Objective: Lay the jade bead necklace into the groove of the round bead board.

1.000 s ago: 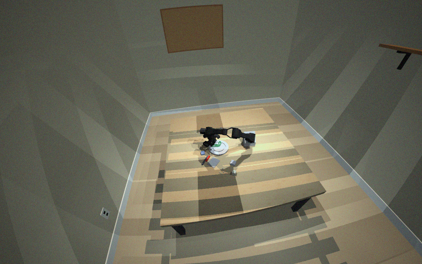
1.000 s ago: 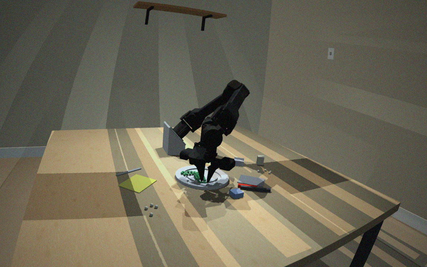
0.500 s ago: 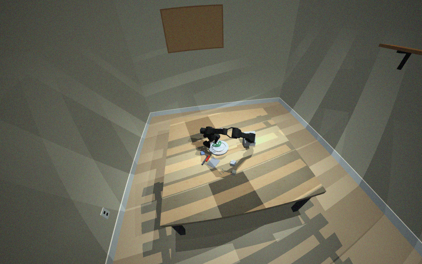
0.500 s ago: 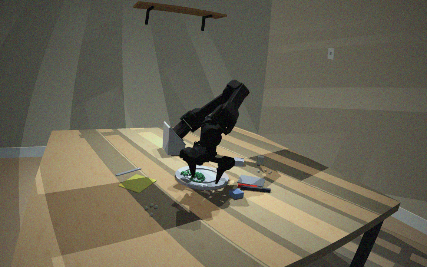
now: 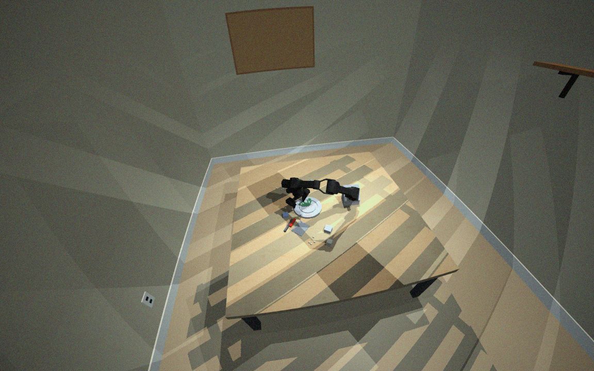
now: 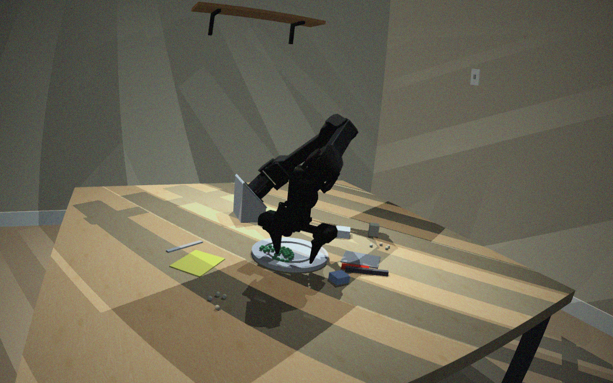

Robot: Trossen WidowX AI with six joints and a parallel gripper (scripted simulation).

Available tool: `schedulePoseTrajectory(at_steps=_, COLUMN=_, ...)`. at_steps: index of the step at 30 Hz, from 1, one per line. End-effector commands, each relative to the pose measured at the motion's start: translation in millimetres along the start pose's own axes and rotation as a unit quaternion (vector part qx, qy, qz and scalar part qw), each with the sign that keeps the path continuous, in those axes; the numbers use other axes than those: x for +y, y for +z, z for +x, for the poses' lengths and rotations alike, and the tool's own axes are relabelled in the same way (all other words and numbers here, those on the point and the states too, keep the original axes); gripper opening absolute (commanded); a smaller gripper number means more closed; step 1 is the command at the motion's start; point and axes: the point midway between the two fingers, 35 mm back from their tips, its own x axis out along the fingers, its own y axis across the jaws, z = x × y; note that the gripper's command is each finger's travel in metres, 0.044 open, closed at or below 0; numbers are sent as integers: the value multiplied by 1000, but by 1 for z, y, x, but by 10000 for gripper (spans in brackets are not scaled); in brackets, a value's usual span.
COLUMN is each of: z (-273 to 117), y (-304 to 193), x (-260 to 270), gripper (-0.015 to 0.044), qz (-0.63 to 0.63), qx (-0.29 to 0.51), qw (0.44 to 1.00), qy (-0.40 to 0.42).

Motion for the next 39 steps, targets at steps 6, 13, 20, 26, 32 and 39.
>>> schedulePoseTrajectory(at_steps=6, z=-1, y=0, x=0, gripper=440, qz=-2, qx=0, qw=1000, qy=0)
schedulePoseTrajectory(at_steps=13, z=-1, y=0, x=0, gripper=440, qz=-2, qx=0, qw=1000, qy=0)
schedulePoseTrajectory(at_steps=20, z=-3, y=0, x=-4, gripper=387, qz=1, qx=-1, qw=1000, qy=-1)
schedulePoseTrajectory(at_steps=26, z=-26, y=0, x=-43, gripper=230, qz=22, qx=-2, qw=1000, qy=-2)
schedulePoseTrajectory(at_steps=32, z=-28, y=-1, x=-52, gripper=120, qz=27, qx=-1, qw=1000, qy=-2)
schedulePoseTrajectory(at_steps=39, z=-23, y=2, x=-52, gripper=120, qz=27, qx=-5, qw=1000, qy=0)
